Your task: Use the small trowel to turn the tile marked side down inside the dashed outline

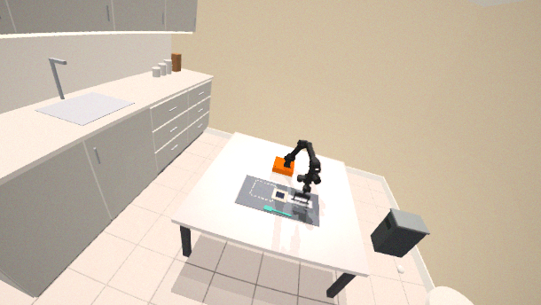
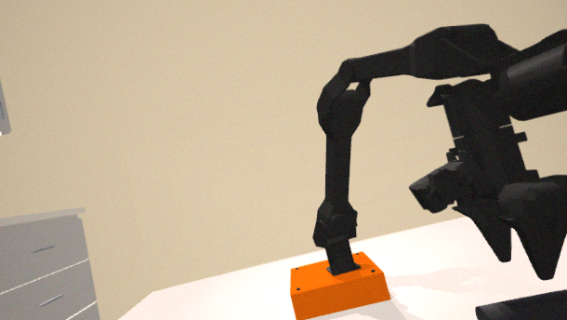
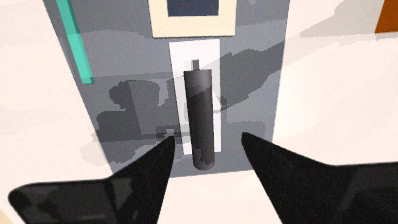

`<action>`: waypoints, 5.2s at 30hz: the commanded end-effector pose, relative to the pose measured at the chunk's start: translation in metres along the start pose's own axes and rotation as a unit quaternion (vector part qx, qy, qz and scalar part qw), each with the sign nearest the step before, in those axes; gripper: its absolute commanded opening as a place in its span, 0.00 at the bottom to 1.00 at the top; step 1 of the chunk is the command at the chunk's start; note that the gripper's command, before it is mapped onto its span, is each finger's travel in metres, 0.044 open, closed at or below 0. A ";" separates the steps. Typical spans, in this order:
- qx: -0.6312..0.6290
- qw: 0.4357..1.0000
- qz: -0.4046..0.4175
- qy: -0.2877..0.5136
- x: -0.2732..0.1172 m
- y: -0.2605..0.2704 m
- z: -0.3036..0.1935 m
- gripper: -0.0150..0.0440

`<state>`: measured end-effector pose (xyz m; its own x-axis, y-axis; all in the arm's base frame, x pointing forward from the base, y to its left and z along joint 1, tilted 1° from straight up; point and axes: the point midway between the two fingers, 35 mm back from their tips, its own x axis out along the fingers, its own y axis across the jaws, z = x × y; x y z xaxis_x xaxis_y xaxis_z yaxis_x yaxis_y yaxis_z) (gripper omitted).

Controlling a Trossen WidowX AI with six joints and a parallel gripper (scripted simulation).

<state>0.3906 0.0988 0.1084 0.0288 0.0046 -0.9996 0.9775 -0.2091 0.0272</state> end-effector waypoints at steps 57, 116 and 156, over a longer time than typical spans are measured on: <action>-0.747 0.620 0.167 -0.171 0.025 -0.004 -0.008 0.76; -0.910 -0.020 0.008 -0.415 0.049 -0.036 0.019 0.76; -0.909 -0.017 0.007 -0.417 0.082 0.004 0.018 0.54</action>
<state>0.3910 0.0800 0.0256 0.7619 -0.1330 -0.6339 -0.6230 0.1174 -0.7734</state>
